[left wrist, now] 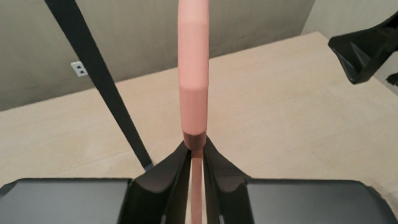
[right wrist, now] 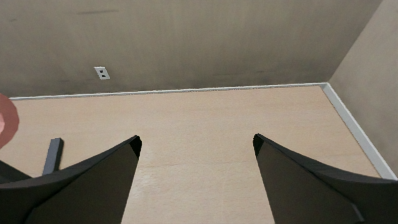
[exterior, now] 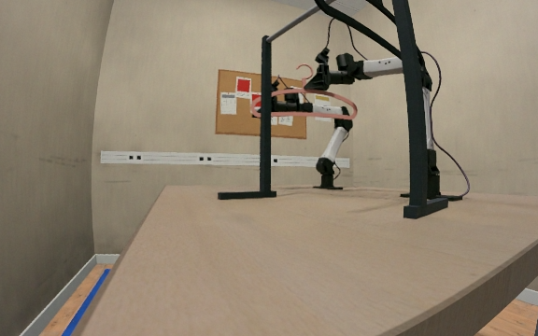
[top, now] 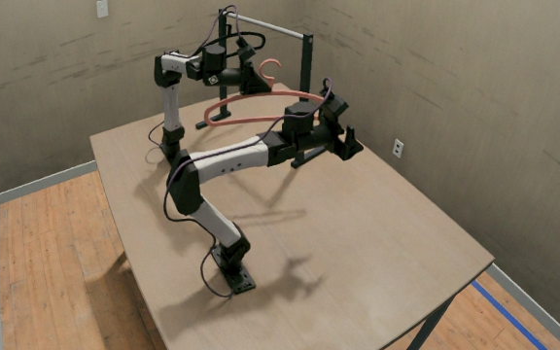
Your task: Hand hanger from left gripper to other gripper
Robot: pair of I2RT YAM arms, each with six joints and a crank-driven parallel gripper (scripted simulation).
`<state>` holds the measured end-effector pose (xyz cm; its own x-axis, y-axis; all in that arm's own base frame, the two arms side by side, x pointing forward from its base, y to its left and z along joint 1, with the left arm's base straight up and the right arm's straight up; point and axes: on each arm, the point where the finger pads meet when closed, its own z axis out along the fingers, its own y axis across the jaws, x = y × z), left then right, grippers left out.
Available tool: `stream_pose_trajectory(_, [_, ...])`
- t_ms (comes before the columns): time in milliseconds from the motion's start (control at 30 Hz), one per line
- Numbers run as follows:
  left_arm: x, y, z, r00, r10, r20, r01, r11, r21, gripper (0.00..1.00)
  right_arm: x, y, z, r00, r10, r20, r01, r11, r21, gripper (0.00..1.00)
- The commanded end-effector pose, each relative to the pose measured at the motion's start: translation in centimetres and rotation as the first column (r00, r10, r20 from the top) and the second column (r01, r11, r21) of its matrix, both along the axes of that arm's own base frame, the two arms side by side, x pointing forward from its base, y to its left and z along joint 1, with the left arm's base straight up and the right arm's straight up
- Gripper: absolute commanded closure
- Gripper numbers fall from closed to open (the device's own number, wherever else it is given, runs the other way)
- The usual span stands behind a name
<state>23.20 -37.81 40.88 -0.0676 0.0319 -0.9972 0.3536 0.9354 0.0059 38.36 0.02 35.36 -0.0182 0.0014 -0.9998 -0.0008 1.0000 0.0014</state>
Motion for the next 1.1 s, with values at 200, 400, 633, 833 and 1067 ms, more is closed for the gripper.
stream_pose_trajectory(200, [0.0,0.2,0.7,1.000,0.001,0.005,-0.001,1.000,-0.021,1.00,-0.1,0.0,0.7,1.000,-0.001,0.018,0.001,1.000,-0.001,0.00])
stream_pose_trajectory(400, [0.0,0.2,0.7,1.000,0.001,0.005,-0.001,1.000,-0.021,1.00,-0.1,0.0,0.7,1.000,-0.001,0.018,0.001,1.000,-0.001,0.00])
stream_pose_trajectory(633, [0.0,0.3,0.7,1.000,0.001,0.004,-0.001,1.000,-0.018,1.00,-0.1,0.0,0.7,1.000,-0.001,0.018,0.001,1.000,-0.001,0.00])
stream_pose_trajectory(833, [0.0,0.3,0.7,1.000,0.001,0.004,-0.001,1.000,-0.018,0.98,-0.1,0.6,1.1,0.999,0.034,0.037,-0.035,0.999,0.012,0.00])
stream_pose_trajectory(1067, [0.0,0.3,0.7,1.000,0.001,0.004,-0.001,1.000,-0.018,0.98,-1.9,4.4,2.5,0.957,0.257,0.131,-0.267,0.962,0.060,0.00])
